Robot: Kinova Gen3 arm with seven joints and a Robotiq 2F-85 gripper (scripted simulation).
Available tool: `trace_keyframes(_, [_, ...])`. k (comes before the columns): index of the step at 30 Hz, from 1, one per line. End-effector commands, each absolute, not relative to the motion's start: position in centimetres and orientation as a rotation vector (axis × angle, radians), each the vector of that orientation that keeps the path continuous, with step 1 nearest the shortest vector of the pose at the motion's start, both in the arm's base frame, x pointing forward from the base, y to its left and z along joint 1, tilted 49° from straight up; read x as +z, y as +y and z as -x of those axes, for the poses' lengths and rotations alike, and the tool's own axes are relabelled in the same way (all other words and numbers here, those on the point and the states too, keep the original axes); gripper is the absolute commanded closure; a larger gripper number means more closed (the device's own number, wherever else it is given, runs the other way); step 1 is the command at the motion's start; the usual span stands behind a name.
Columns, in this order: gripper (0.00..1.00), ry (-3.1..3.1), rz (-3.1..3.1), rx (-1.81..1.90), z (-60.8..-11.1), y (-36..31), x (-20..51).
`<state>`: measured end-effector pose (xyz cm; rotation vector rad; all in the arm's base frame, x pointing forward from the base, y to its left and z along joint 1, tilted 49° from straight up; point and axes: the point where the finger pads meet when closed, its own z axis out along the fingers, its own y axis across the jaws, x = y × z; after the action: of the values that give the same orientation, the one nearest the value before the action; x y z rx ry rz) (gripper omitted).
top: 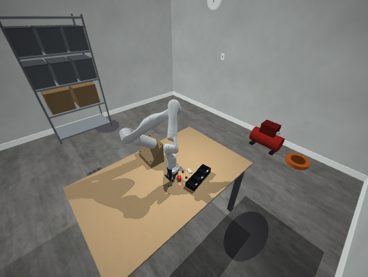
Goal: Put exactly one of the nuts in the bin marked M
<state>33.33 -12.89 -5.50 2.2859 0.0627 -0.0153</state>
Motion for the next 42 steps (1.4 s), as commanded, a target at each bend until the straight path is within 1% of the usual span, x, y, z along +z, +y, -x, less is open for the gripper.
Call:
trace_keyframes(1, [0.69,0.069,-2.286,-0.018,-33.41,-13.23,-5.88])
trace_keyframes(11, [0.69,0.062,-2.287,-0.018,-33.36,-13.09,-5.74])
trace_keyframes(12, [0.89,0.062,-2.287,-0.018,-33.36,-13.09,-5.74])
trace_keyframes(42, [0.89,0.062,-2.287,-0.018,-33.36,-13.09,-5.74])
